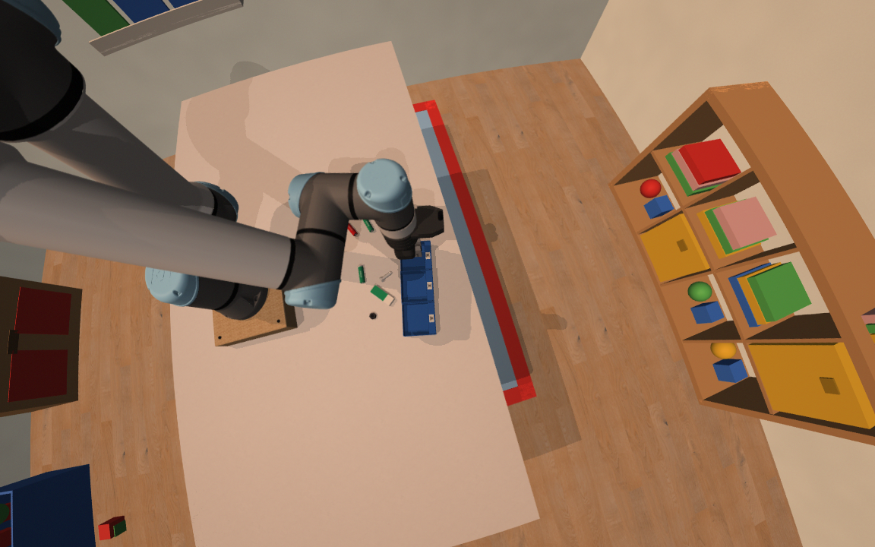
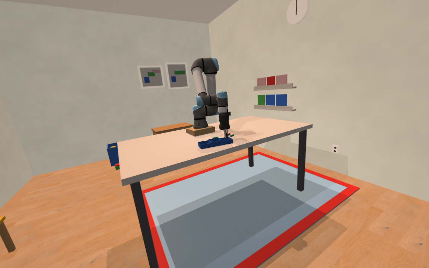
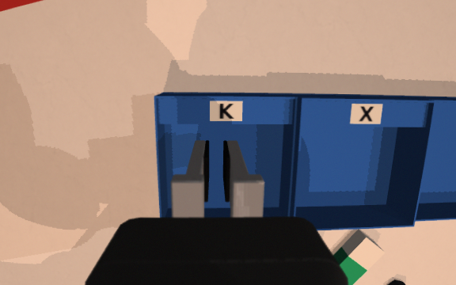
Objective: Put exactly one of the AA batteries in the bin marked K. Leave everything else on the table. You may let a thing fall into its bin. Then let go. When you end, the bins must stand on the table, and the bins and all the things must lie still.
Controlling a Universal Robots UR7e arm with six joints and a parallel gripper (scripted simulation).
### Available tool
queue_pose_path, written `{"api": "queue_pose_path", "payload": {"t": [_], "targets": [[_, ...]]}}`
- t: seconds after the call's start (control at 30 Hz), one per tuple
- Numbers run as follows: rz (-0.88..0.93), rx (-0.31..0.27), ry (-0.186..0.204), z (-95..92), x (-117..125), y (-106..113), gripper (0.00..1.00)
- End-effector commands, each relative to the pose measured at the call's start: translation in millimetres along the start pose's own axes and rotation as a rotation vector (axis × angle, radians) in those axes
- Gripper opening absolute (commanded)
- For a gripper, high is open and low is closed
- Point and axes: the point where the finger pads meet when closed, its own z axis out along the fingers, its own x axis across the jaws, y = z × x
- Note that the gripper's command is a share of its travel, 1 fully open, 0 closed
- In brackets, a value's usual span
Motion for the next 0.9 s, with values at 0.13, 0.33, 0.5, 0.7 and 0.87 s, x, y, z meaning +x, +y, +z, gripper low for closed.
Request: {"api": "queue_pose_path", "payload": {"t": [0.13, 0.33, 0.5, 0.7, 0.87], "targets": [[0.000, 0.002, 0.000, 21.9, 0, -1, 0.31], [0.000, 0.002, 0.000, 23.7, 0, -1, 0.31], [0.000, 0.002, 0.000, 23.7, 0, -1, 0.31], [0.000, 0.002, 0.000, 23.6, 0, -1, 0.31], [0.000, 0.002, 0.000, 23.6, 0, -1, 0.31]]}}
